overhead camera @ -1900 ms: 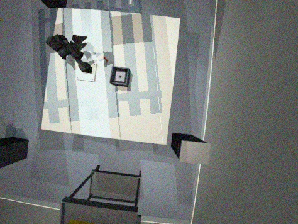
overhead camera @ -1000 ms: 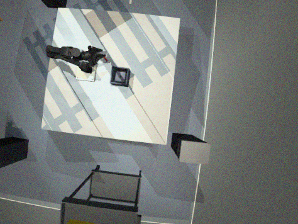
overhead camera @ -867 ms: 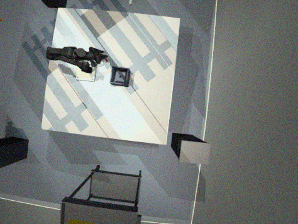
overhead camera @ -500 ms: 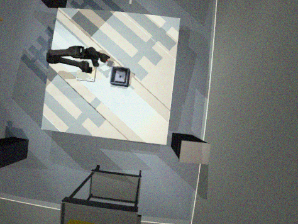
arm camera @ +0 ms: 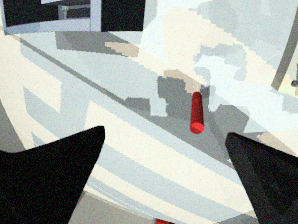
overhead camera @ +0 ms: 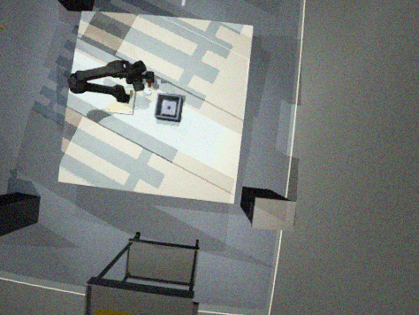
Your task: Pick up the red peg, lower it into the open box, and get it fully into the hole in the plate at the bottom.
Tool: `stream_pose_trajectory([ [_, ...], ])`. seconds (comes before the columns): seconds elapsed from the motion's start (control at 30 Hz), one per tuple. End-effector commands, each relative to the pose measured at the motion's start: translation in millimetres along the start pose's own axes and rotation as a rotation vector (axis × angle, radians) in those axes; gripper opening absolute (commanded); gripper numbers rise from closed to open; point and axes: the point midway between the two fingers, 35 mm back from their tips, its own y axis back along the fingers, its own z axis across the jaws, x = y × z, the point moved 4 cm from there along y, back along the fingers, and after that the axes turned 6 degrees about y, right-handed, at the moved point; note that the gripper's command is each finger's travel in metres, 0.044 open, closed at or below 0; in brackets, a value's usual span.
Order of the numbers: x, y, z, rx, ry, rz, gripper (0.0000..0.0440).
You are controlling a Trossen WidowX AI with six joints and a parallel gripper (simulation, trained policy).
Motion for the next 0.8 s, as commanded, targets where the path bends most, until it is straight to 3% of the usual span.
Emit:
stream_pose_trajectory([
  [0.0, 3, -13, -5, 0.041, 0.080, -0.028, 0.0440],
  [0.27, 10, -47, -13, 0.073, 0.231, -0.062, 0.0440],
  [0.57, 12, -82, -21, 0.076, 0.293, -0.076, 0.0436],
  [0.63, 12, -87, -23, 0.081, 0.295, -0.077, 0.0410],
  [0.77, 11, -92, -26, 0.104, 0.295, -0.070, 0.0313],
])
